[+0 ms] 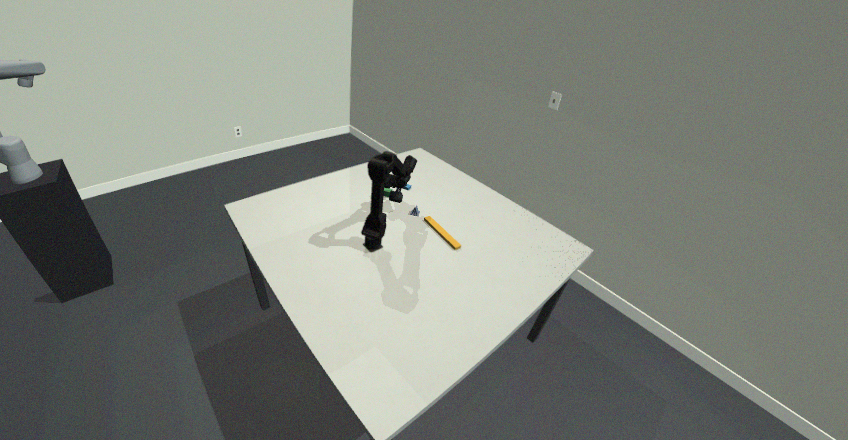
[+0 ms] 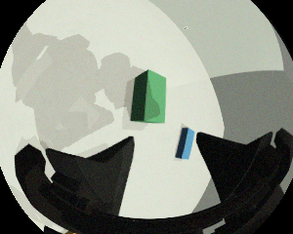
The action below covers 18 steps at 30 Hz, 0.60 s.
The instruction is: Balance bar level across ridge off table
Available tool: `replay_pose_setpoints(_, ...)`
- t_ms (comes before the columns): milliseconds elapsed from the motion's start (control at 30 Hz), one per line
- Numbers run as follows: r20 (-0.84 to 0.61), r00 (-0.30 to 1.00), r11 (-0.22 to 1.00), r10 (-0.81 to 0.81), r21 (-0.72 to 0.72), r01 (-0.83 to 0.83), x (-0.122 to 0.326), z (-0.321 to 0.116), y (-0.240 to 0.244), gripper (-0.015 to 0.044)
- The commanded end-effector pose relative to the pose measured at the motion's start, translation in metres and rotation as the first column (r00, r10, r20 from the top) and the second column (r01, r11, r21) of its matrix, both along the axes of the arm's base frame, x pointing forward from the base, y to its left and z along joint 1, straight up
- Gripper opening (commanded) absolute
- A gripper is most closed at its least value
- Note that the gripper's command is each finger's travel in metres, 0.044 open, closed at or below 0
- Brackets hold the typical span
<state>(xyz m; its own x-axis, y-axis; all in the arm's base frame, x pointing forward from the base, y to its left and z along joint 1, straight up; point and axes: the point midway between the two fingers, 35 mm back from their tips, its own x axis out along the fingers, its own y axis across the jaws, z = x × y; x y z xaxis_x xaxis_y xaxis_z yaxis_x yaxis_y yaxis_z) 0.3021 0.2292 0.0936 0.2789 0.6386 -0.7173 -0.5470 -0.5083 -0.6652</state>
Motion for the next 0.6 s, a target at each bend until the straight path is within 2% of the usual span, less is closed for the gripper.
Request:
replay_pose_setpoints(0,-0.012,0.998,0.997,-0.069,-0.037,0.068,0.016,0.000,-0.021,0.0315)
replay_pose_setpoints(567,-0.102,0.922,0.912,-0.373,-0.221,0.345,0.058,-0.001,-0.125,0.0315)
